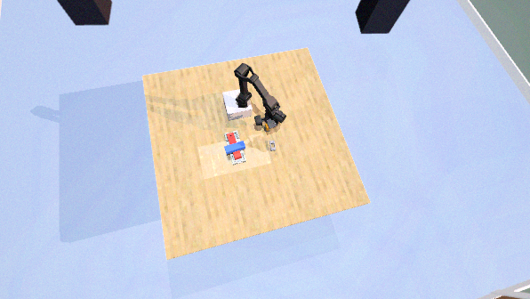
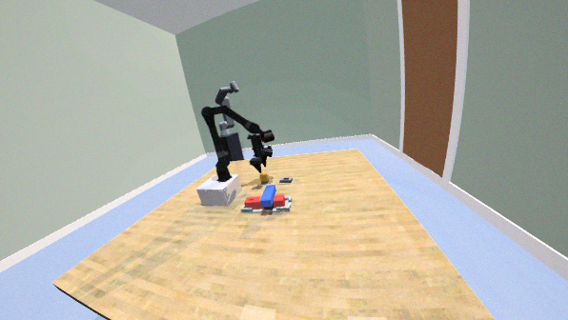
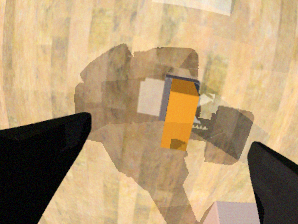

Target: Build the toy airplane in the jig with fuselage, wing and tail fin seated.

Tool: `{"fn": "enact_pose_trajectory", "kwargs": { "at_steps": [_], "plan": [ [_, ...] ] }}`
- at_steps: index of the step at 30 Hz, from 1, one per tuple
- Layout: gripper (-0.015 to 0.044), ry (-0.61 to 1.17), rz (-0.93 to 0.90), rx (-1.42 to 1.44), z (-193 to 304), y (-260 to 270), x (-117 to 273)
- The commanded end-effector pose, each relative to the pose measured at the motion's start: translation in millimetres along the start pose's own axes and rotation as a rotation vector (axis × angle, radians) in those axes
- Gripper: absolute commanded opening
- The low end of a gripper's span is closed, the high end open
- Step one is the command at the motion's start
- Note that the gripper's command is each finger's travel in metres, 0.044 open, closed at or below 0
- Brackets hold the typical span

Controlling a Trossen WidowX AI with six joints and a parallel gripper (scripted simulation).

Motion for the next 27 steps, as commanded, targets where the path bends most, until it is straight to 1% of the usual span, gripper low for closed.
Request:
{"fn": "enact_pose_trajectory", "kwargs": {
  "at_steps": [1,6,27],
  "plan": [
    [0.044,0.007,0.015,-0.004,2.5,-3.6,-11.6],
    [0.044,0.007,0.015,-0.004,2.3,-3.4,-14.1],
    [0.044,0.007,0.016,-0.004,2.3,-3.6,-48.4]
  ]
}}
Point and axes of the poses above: the point midway between the two fingers, 35 mm back from their tips, its own x axis back along the fingers, its own y axis across the jaws, z = x × y, the point moved 5 cm from there along x, back along the fingers, and after that the axes turned 15 degrees about -x, right-handed, at the moved point
